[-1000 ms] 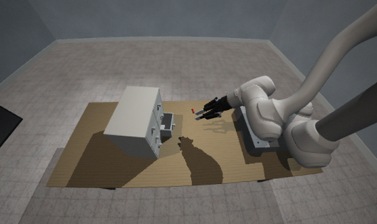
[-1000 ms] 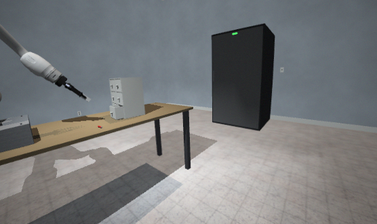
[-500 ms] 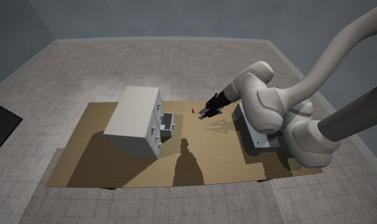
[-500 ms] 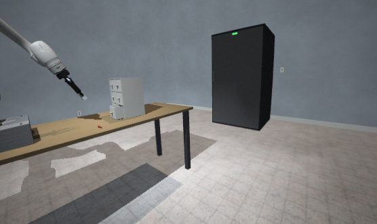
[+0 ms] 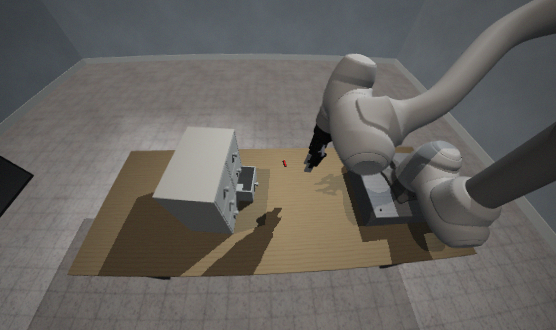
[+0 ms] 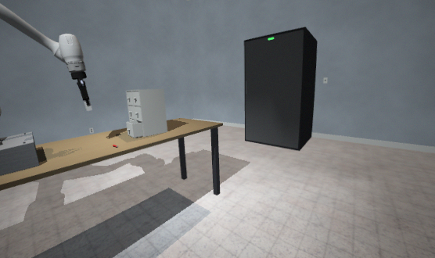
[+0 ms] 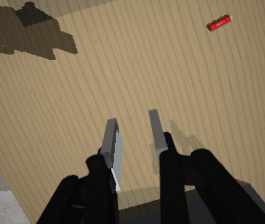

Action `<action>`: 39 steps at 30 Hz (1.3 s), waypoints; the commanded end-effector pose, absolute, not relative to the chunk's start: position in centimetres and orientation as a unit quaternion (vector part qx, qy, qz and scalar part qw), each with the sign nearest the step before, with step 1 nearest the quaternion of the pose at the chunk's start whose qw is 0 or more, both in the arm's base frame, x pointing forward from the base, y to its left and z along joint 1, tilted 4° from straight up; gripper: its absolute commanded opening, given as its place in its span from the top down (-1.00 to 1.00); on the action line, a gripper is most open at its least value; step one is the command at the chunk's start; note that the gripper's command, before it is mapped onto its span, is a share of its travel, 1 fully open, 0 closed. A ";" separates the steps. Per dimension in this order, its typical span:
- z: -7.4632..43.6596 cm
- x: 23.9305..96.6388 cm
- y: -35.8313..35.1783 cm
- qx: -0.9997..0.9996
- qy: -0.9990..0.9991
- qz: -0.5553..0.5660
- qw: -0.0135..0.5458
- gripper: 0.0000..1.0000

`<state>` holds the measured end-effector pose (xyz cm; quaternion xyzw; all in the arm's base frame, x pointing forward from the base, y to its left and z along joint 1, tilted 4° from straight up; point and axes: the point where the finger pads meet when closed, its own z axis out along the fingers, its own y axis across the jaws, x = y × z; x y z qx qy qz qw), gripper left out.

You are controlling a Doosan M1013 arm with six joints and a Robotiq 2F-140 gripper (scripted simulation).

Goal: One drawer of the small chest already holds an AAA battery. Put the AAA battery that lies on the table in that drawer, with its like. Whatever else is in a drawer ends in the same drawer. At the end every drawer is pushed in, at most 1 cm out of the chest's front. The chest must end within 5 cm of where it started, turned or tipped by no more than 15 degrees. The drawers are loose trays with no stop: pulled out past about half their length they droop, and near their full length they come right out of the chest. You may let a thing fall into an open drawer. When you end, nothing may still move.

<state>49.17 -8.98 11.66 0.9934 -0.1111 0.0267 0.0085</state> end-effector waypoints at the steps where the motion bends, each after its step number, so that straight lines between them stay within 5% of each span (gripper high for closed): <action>1: 12.1 48.6 -8.9 0.994 -0.111 -0.019 0.003 0.60; 21: 12.5 48.4 -8.8 0.993 -0.111 -0.036 0.001 0.60; 22: 12.5 48.4 -8.8 0.993 -0.111 -0.036 0.001 -1.00; 39: 12.5 48.4 -8.8 0.993 -0.111 -0.036 0.001 -1.00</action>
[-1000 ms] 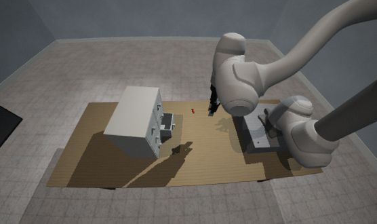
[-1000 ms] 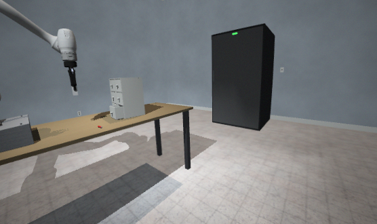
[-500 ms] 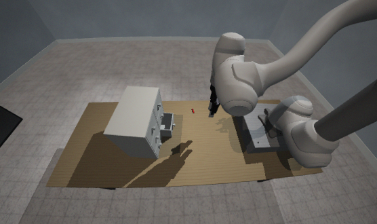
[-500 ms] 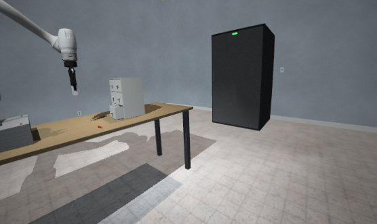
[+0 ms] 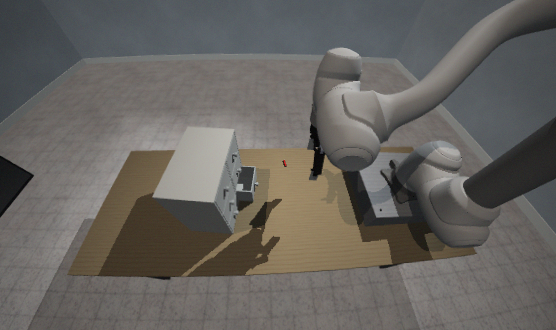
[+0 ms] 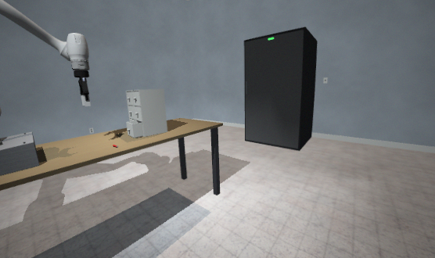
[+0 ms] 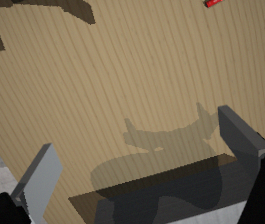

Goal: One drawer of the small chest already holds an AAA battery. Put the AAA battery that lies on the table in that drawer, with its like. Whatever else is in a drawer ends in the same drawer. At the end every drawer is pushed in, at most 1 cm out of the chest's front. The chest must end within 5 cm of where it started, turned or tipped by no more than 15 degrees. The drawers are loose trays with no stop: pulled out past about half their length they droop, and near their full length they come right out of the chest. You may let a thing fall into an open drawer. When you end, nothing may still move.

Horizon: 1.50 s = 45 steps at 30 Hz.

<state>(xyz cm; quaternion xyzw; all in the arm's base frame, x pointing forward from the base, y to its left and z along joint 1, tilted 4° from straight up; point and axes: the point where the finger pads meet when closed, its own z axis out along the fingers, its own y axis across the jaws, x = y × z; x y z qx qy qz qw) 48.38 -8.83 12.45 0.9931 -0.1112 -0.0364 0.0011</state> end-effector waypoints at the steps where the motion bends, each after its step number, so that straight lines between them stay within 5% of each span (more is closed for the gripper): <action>1: 12.5 48.4 -8.8 0.993 -0.111 -0.036 0.001 -1.00; 25: 19.1 49.0 -8.9 0.993 -0.111 -0.036 0.001 -1.00; 33: 18.5 59.8 -10.7 0.993 -0.111 -0.036 0.001 -1.00; 45: 17.6 63.0 -11.2 0.993 -0.115 -0.028 0.004 -1.00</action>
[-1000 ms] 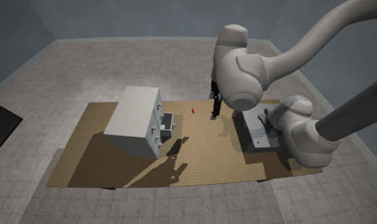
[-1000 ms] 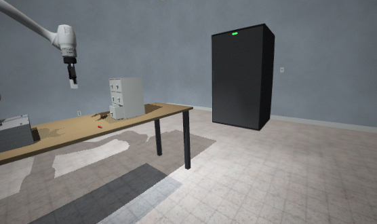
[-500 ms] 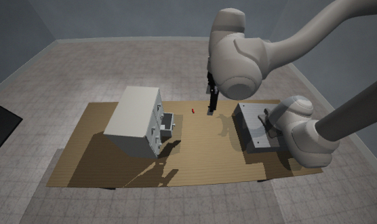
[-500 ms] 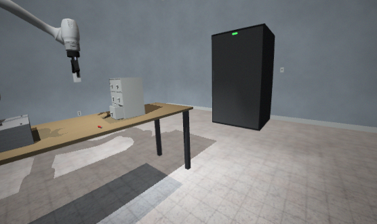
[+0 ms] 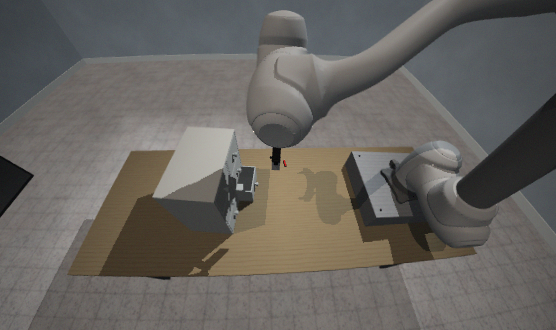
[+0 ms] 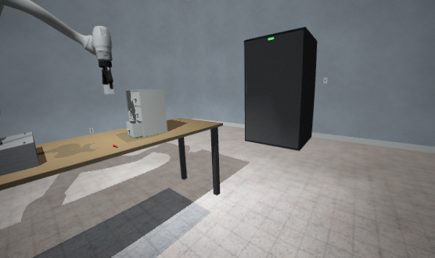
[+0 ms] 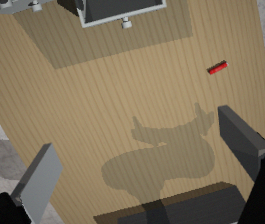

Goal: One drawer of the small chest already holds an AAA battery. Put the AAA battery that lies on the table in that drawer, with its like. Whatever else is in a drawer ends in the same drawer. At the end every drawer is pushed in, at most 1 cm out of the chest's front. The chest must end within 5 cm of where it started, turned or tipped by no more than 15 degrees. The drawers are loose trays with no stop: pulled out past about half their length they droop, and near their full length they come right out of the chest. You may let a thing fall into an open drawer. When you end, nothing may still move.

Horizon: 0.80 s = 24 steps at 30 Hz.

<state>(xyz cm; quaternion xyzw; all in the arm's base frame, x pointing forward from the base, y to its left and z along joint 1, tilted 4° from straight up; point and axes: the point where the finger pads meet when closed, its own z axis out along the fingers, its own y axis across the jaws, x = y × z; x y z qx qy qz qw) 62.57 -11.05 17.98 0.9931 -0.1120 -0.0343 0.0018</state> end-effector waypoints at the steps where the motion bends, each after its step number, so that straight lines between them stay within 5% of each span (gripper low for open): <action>1: 17.4 63.2 -11.2 0.993 -0.117 -0.023 0.006 -1.00; 24: 7.5 71.7 -13.2 0.962 -0.196 0.169 0.082 -1.00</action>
